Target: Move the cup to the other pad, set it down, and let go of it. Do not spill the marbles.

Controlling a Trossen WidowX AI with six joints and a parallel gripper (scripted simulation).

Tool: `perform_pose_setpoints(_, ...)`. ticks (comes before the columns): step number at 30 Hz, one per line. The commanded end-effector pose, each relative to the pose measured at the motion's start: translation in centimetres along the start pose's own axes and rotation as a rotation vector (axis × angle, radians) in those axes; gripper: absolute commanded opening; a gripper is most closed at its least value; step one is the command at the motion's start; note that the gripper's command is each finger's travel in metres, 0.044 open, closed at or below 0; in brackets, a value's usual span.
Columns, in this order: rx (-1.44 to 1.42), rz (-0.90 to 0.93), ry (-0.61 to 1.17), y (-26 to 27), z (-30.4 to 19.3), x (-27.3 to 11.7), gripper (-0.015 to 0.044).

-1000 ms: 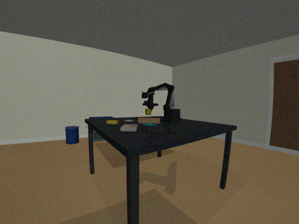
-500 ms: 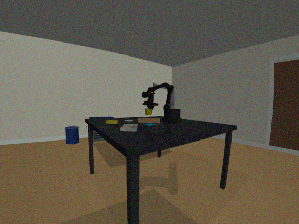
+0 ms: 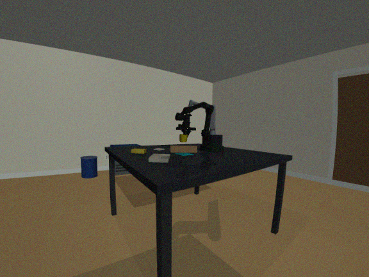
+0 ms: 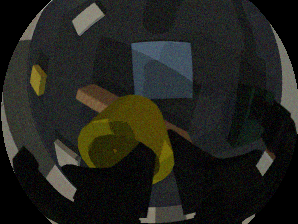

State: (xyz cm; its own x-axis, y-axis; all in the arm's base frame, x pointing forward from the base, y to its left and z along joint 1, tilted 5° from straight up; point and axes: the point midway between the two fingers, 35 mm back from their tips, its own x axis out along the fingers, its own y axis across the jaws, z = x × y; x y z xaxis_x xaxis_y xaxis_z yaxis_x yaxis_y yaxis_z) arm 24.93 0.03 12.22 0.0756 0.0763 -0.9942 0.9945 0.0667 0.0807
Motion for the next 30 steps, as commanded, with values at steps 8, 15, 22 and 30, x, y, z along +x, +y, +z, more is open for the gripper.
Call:
perform_pose_setpoints(8, 0.005, -0.008, 0.000, 1.1, -1.8, 0.0, 0.0000)
perform_pose_setpoints(15, 0.005, -0.007, 0.001, 1.8, -3.1, 0.0, 0.0000)
perform_pose_setpoints(22, 0.005, -0.006, 0.003, 2.6, -4.4, -0.1, 0.0000)
perform_pose_setpoints(30, 0.005, -0.006, 0.004, 3.6, -6.1, -0.2, 0.0000)
